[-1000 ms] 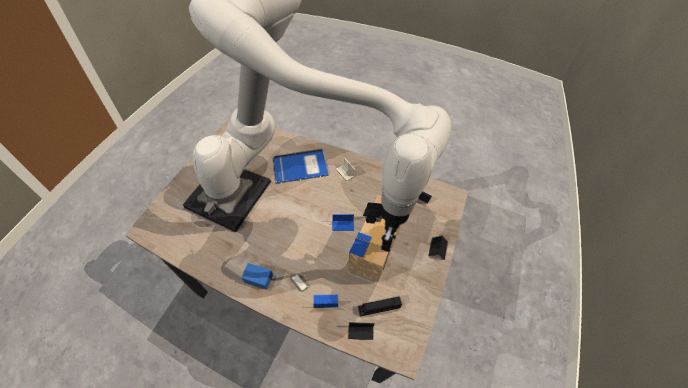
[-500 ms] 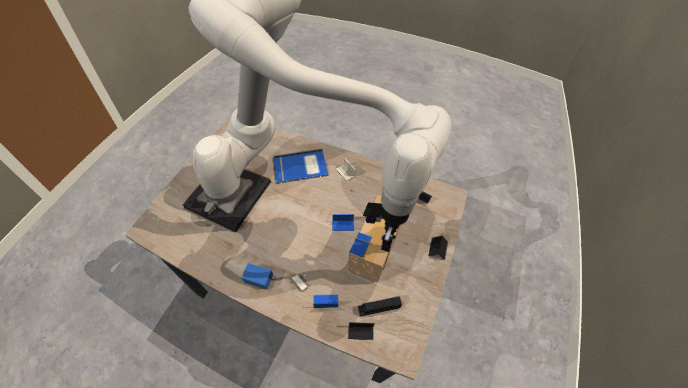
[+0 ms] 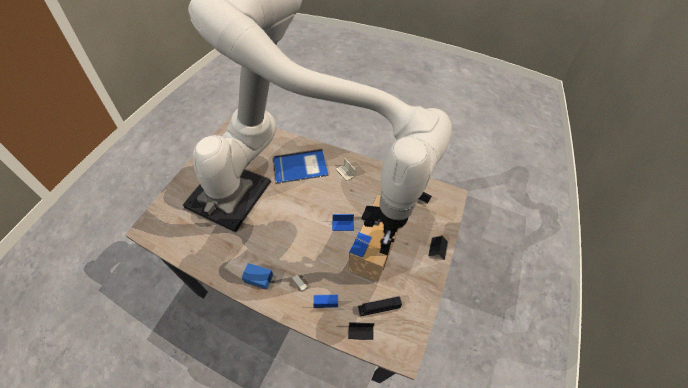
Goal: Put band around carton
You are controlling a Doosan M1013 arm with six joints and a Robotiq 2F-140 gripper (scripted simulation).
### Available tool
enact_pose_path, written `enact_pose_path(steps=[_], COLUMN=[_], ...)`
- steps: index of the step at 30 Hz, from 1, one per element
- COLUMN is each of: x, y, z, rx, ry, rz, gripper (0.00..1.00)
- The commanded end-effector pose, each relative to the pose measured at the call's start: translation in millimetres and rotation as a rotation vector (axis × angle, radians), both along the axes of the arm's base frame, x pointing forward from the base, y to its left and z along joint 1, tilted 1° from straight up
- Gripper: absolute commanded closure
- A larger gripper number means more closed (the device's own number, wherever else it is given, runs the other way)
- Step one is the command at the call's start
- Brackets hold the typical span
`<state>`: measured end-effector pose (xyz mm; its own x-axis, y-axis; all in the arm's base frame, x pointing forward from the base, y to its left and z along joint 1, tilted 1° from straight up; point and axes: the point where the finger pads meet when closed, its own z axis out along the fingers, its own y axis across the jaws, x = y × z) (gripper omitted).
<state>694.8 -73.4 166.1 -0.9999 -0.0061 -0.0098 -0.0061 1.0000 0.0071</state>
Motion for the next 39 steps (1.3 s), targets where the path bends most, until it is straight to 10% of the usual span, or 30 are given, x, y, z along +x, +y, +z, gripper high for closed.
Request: enact_pose_path(steps=[1,39], x=[0.3,0.5], y=[-0.2,5.3], z=[0.8,0.9], rx=[0.000,0.000], ry=[-0.001,-0.001], rz=[0.000,0.000], gripper=[0.90,0.82])
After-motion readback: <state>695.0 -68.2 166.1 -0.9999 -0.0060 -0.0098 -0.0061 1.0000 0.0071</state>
